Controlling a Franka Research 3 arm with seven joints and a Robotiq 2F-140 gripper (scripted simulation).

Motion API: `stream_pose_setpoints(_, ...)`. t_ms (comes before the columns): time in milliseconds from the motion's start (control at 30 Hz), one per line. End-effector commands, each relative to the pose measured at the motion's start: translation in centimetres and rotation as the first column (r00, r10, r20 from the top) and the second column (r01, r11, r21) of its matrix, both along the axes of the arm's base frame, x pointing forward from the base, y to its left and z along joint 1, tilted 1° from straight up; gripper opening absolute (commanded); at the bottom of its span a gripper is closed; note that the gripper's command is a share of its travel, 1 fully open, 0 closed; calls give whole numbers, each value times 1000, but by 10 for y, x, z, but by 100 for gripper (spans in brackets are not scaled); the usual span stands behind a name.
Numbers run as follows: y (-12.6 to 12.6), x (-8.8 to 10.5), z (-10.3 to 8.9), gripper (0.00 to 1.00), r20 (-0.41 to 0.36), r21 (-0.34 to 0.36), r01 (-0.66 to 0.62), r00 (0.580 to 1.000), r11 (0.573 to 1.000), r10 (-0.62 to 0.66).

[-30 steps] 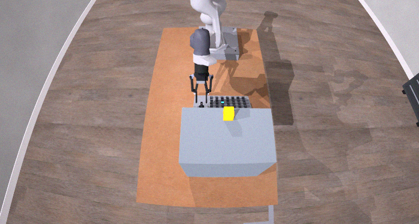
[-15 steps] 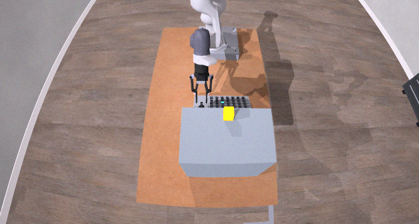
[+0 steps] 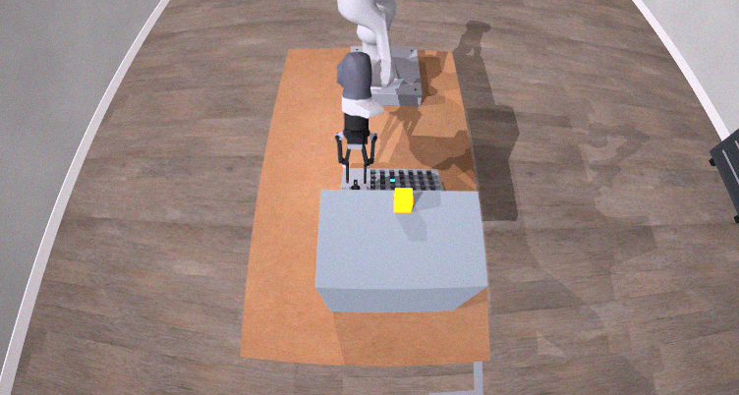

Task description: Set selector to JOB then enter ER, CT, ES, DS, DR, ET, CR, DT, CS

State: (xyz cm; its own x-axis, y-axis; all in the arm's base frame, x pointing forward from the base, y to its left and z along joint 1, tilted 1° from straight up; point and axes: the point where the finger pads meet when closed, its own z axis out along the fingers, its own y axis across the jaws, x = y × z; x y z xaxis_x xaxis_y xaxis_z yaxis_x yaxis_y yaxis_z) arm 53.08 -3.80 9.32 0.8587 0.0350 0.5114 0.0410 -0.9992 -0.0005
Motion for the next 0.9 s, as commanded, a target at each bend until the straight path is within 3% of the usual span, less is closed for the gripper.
stream_pose_setpoints(0, -3, 3, -4, 40, 8, -3, -13, 1000, 1000, 13)
stream_pose_setpoints(867, -2, 10, -16, 40, 8, -3, -13, 1000, 1000, 13)
